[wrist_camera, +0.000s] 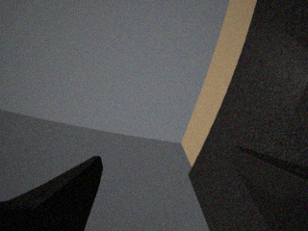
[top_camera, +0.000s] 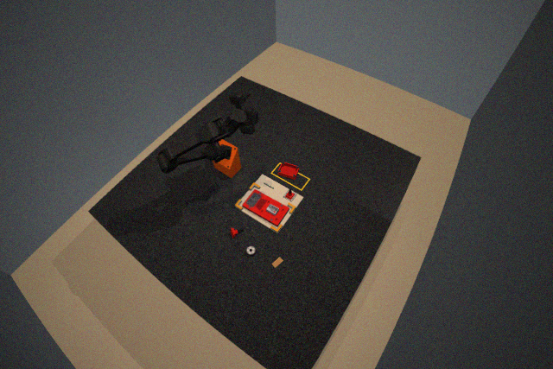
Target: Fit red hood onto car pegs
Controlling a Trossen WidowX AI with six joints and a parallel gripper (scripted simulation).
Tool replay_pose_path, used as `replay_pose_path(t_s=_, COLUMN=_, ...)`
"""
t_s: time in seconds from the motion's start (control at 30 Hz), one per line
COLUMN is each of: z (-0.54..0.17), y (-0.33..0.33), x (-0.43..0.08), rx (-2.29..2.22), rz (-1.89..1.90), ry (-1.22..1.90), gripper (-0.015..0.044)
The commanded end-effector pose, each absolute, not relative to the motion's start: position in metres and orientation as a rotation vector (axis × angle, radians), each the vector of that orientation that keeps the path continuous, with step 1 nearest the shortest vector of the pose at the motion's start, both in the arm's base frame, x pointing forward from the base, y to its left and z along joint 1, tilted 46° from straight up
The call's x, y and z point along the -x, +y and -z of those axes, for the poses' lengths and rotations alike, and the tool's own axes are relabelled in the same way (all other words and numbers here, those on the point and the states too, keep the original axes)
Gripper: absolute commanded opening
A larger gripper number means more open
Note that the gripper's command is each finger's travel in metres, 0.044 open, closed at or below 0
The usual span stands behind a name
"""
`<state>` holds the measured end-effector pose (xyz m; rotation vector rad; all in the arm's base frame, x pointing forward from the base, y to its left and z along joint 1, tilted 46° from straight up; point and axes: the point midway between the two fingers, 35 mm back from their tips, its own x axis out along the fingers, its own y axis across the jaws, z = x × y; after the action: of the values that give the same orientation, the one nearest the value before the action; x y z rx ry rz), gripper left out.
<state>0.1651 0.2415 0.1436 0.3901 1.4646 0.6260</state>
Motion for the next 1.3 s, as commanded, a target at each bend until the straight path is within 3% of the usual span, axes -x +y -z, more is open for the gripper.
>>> replay_pose_path(t_s=0.0, z=-0.117, y=0.231, x=-0.195, rx=-0.318, rz=-0.467, ry=1.469, gripper=0.044)
replay_pose_path(t_s=0.67, z=0.028, y=0.125, x=-0.295, rx=0.223, rz=0.296, ry=1.572, gripper=0.044)
replay_pose_path(t_s=1.0, z=0.097, y=0.053, x=-0.295, rx=0.618, rz=0.578, ry=1.626, gripper=0.044)
replay_pose_path(t_s=1.27, z=0.102, y=0.048, x=-0.294, rx=0.649, rz=0.594, ry=1.629, gripper=0.044)
